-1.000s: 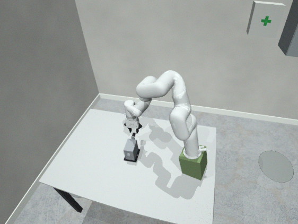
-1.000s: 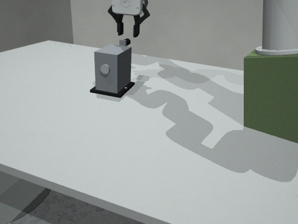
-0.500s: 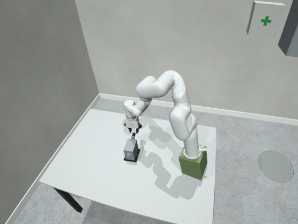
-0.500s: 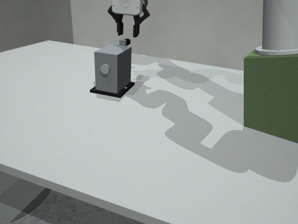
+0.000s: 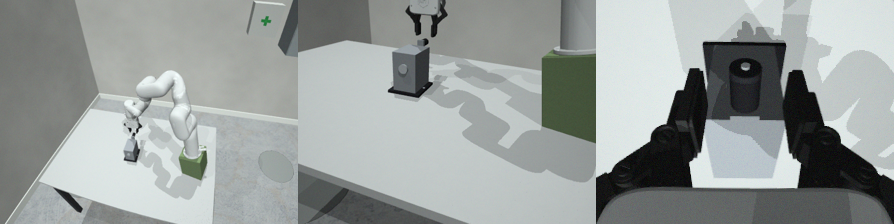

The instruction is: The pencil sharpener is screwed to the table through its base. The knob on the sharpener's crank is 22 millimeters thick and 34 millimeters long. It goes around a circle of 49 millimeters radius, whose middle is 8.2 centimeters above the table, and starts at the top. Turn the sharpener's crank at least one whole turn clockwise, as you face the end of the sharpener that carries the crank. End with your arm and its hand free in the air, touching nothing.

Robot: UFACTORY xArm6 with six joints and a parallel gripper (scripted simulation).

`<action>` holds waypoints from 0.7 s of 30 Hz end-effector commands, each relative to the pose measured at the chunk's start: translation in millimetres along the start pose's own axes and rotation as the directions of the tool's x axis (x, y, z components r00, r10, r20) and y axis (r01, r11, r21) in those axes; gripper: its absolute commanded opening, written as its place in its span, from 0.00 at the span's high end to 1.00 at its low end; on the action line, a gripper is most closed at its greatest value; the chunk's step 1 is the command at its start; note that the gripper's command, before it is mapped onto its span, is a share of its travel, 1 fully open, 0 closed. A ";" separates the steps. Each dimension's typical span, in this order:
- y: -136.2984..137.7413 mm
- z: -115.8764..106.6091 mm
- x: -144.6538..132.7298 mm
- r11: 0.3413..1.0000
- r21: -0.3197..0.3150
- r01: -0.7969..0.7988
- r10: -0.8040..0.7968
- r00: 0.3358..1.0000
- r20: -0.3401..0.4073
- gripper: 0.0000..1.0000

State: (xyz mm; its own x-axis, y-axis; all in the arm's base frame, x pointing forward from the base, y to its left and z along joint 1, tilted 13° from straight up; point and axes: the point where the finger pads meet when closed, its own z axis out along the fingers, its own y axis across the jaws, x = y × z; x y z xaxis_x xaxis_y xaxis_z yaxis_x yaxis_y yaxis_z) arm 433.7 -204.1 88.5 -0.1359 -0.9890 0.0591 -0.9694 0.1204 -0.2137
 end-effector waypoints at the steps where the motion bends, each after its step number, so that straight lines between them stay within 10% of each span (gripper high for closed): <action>1: -1.5 -1.3 0.5 1.000 0.004 0.000 0.000 1.000 -0.001 0.46; 21: -1.5 3.7 0.5 1.000 0.004 0.000 0.000 1.000 -0.001 0.46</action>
State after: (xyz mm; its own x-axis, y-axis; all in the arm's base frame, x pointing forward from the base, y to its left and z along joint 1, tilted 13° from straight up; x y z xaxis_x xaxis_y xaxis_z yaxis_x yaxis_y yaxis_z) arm 434.3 -204.3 86.1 -0.1359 -0.9890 0.0591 -0.9694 0.1204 -0.2139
